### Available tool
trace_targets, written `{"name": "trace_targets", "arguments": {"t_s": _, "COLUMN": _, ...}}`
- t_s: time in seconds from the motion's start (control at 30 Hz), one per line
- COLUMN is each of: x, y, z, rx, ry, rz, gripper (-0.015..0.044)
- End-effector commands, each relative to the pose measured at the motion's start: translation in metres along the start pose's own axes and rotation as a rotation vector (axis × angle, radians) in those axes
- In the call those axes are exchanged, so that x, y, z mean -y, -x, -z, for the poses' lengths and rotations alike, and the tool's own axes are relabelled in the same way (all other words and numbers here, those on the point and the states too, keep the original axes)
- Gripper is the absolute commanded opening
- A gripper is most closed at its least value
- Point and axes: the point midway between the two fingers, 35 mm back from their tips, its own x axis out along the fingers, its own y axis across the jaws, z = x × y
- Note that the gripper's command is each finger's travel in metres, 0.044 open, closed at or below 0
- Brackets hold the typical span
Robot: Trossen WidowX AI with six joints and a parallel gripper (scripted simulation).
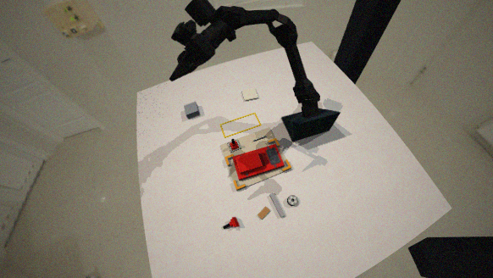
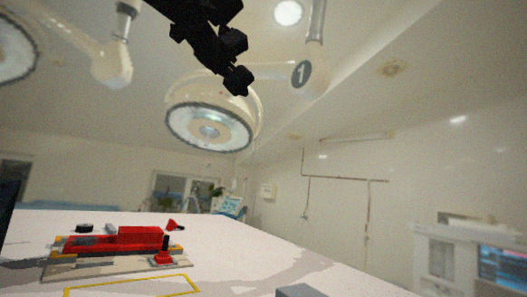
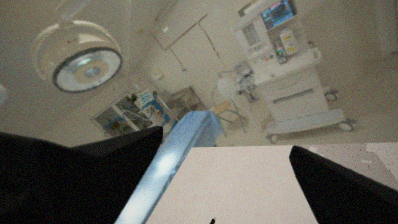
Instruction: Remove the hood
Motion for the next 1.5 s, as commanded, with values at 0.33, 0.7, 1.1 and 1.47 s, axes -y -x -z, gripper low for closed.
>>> {"name": "trace_targets", "arguments": {"t_s": 0.33, "x": 0.022, "y": -0.068, "z": 0.208, "rx": -0.655, "ry": -0.108, "rz": 0.369, "gripper": 0.044}}
{"name": "trace_targets", "arguments": {"t_s": 0.7, "x": 0.058, "y": -0.036, "z": 0.351, "rx": -1.083, "ry": 0.039, "rz": 0.831, "gripper": 0.044}}
{"name": "trace_targets", "arguments": {"t_s": 1.1, "x": 0.061, "y": -0.037, "z": 0.356, "rx": -1.089, "ry": 0.044, "rz": 0.839, "gripper": 0.044}}
{"name": "trace_targets", "arguments": {"t_s": 1.47, "x": 0.067, "y": -0.04, "z": 0.364, "rx": -1.088, "ry": 0.044, "rz": 0.839, "gripper": 0.044}}
